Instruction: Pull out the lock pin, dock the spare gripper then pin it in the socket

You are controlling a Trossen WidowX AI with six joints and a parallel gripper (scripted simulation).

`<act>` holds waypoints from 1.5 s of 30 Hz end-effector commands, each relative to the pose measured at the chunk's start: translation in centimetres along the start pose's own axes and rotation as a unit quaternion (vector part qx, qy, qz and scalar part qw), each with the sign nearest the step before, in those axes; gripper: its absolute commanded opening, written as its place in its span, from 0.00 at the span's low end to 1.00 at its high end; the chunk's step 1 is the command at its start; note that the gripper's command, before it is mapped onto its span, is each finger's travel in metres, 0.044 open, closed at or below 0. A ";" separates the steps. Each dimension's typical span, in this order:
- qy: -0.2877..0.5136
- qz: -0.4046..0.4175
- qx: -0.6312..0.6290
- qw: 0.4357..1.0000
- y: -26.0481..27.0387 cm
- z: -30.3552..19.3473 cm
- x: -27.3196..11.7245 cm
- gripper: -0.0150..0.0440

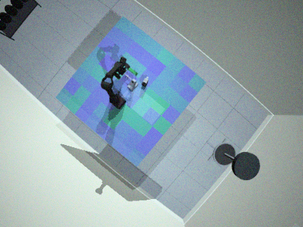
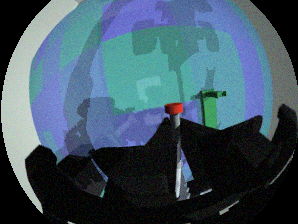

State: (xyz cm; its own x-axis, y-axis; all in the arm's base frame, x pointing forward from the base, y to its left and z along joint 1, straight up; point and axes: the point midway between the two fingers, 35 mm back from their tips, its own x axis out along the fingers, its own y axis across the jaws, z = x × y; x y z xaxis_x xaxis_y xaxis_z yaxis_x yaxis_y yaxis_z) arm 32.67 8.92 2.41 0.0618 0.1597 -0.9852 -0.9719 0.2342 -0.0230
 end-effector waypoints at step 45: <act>0.001 0.004 -0.018 1.000 -4.2 3.7 -2.4 0.25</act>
State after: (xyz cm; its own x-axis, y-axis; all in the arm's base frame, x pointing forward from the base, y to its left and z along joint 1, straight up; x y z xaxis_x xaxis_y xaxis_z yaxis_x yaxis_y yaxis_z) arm 36.83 10.91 5.44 0.0578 0.1588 -0.9856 -0.9779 0.2077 -0.0238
